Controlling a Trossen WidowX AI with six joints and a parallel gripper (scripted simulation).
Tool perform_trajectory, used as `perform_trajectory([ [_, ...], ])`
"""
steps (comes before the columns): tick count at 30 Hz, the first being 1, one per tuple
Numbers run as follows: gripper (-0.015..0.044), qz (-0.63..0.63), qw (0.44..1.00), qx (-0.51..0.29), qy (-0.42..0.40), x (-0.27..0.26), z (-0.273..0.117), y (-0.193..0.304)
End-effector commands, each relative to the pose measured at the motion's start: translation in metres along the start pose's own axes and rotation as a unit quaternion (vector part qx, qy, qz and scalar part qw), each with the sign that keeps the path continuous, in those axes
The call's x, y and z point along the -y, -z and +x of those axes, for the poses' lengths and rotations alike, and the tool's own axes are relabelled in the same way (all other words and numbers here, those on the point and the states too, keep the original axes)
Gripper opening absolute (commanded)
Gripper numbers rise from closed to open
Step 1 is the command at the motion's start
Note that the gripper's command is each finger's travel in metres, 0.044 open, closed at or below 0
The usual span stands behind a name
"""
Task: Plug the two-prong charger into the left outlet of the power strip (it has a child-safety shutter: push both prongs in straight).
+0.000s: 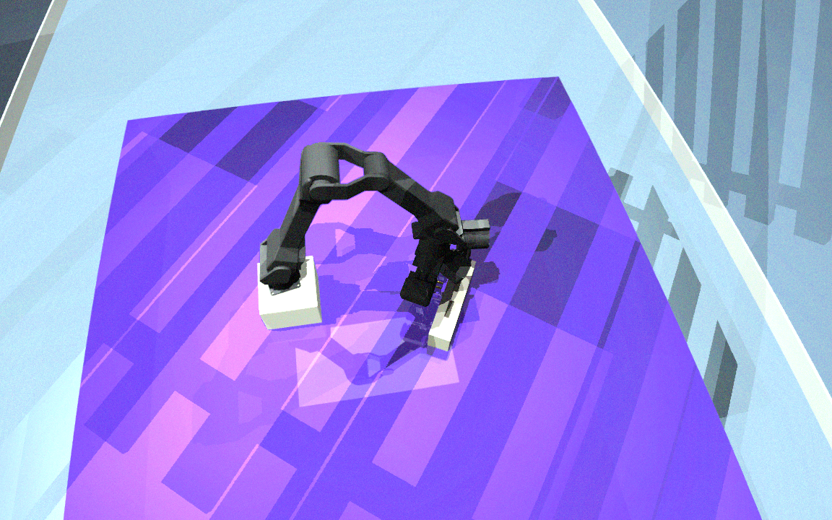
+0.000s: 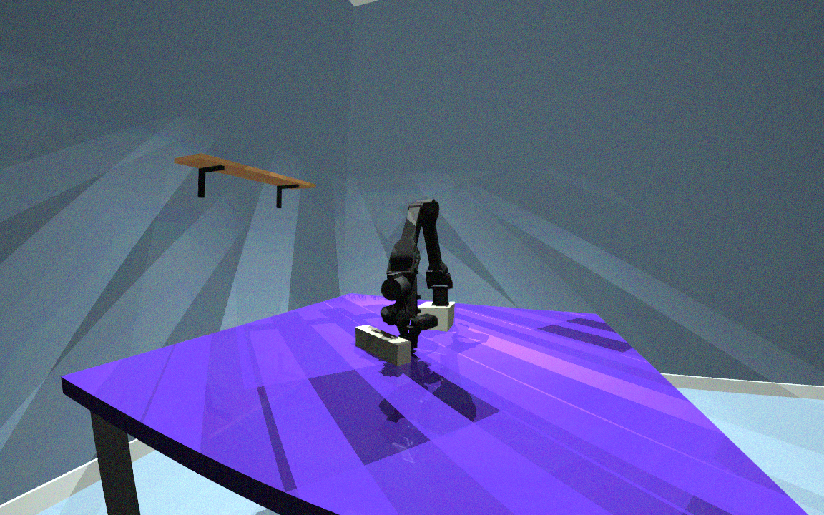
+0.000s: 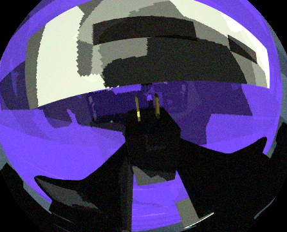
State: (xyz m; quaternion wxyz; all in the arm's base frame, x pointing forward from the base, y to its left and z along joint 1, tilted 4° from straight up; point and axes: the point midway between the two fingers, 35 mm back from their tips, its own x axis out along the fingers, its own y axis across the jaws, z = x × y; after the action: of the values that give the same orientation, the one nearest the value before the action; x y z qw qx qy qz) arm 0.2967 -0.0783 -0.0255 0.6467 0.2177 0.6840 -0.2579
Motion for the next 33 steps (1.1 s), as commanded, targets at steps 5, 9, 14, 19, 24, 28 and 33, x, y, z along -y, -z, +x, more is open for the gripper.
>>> perform_trajectory([
  [5,0.0,0.003,1.0,0.003,-0.003,-0.0007,-0.0031,0.0],
  [9,0.0,0.003,1.0,0.003,-0.003,-0.0007,-0.0031,-0.0007],
  [14,0.0,0.003,1.0,0.003,-0.003,-0.0008,-0.0033,-0.0018],
  [19,0.0,0.003,1.0,0.003,-0.003,-0.001,-0.0034,-0.0018],
  [24,0.0,0.003,1.0,0.003,-0.003,-0.0012,-0.0034,-0.002],
  [28,0.0,0.003,1.0,0.003,-0.003,-0.0013,-0.0034,-0.0023],
  [33,0.0,0.003,1.0,0.003,-0.003,-0.0014,-0.0031,-0.0028],
])
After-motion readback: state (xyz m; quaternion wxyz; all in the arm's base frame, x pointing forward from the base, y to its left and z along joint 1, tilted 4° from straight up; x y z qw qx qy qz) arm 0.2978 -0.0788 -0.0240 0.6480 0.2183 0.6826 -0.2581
